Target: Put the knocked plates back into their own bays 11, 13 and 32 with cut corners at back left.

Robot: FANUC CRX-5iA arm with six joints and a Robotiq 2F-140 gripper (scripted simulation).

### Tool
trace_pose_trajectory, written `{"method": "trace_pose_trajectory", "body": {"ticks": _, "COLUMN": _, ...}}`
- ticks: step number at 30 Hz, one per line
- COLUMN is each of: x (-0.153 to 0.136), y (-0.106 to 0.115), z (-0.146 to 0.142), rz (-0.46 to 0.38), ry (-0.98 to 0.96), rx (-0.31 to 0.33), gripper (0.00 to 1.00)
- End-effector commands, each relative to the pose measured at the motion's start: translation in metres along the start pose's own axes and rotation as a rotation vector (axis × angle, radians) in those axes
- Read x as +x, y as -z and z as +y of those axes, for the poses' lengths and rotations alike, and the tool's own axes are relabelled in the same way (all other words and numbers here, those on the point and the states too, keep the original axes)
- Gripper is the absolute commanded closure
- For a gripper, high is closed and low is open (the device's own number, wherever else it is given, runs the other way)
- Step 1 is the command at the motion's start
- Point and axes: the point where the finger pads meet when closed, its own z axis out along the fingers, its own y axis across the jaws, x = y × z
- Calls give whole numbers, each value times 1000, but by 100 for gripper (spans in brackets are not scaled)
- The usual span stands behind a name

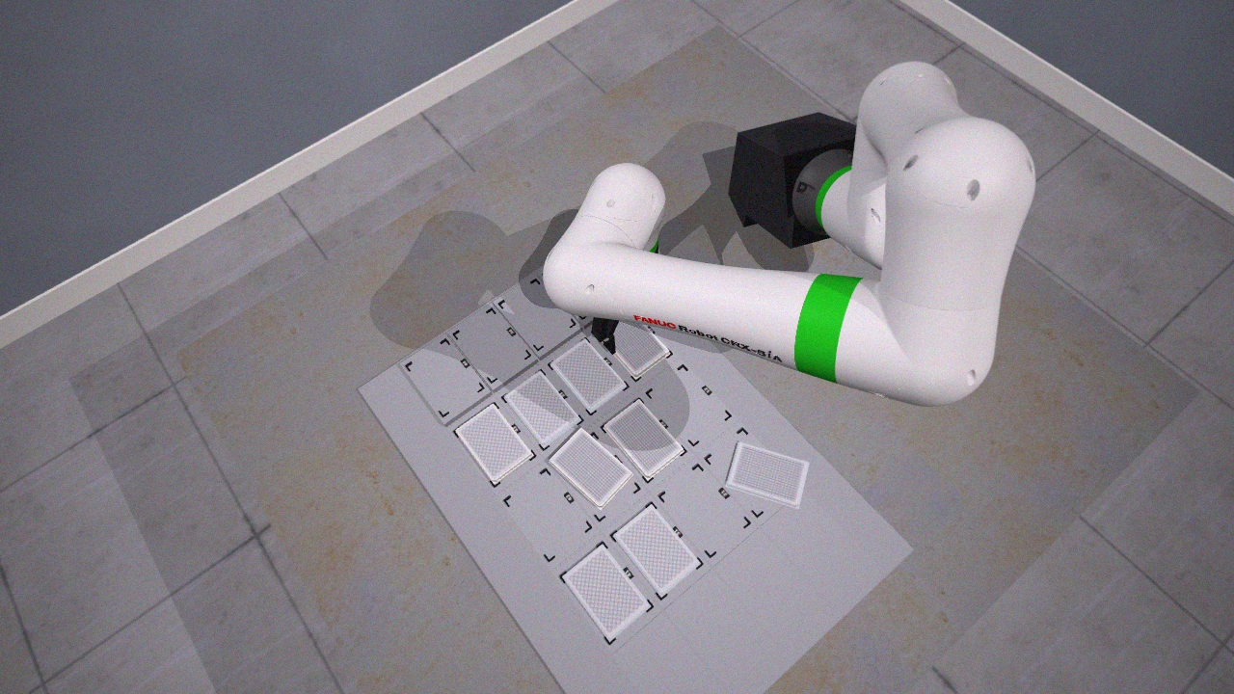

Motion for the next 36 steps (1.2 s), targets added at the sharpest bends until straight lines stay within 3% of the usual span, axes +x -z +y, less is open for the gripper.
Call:
{"method": "trace_pose_trajectory", "body": {"ticks": 1, "x": -4, "y": 1, "z": 0, "rz": 1, "ry": 34, "rx": 1, "gripper": 30}}
{"method": "trace_pose_trajectory", "body": {"ticks": 19, "x": -67, "y": 1, "z": 3, "rz": 1, "ry": 564, "rx": 0, "gripper": 30}}
{"method": "trace_pose_trajectory", "body": {"ticks": 36, "x": -127, "y": 1, "z": 7, "rz": 1, "ry": 564, "rx": 0, "gripper": 30}}
